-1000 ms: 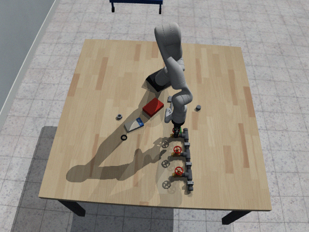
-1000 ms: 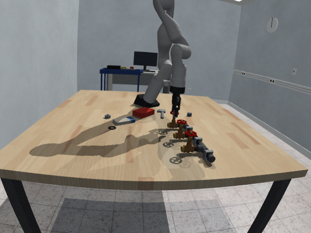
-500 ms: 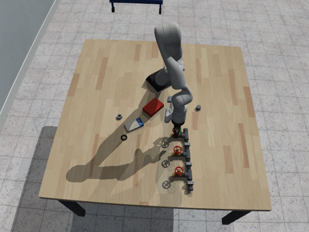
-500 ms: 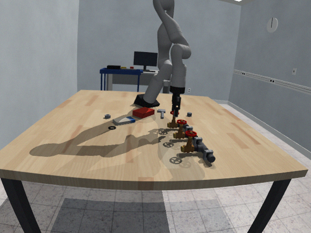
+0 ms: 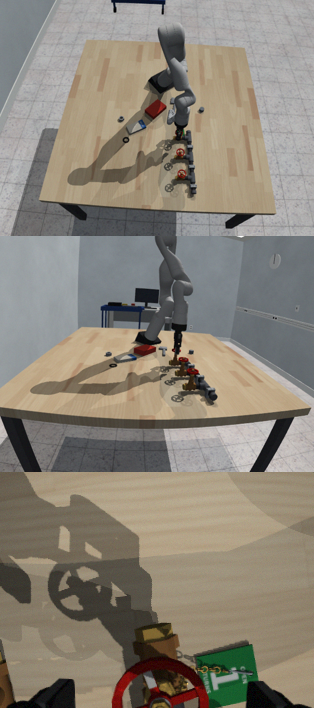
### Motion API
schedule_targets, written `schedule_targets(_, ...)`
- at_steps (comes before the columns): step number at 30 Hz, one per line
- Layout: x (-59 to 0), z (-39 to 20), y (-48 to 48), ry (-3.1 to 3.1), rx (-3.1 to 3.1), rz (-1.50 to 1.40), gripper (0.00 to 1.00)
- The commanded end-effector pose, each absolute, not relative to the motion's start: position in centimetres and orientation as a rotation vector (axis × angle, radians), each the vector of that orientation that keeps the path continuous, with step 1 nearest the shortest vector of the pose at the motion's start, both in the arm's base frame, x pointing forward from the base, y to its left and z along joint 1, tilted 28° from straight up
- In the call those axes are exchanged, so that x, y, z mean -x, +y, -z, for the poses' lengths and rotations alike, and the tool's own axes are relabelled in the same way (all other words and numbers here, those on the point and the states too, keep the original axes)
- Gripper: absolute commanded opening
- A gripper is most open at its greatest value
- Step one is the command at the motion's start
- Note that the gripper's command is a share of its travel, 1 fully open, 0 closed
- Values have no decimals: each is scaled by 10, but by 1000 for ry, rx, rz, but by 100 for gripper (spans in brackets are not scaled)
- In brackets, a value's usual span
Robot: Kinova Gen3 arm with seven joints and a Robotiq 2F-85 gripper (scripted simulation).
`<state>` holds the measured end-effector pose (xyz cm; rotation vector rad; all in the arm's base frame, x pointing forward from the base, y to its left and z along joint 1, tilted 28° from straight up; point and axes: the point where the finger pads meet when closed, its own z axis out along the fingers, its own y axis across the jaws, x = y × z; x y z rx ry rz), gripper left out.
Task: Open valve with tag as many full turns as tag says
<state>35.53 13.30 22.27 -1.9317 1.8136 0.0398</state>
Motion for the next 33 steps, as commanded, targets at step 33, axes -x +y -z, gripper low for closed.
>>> schedule_targets(33, -356, -223, 133, 2656, 589, -418, 100)
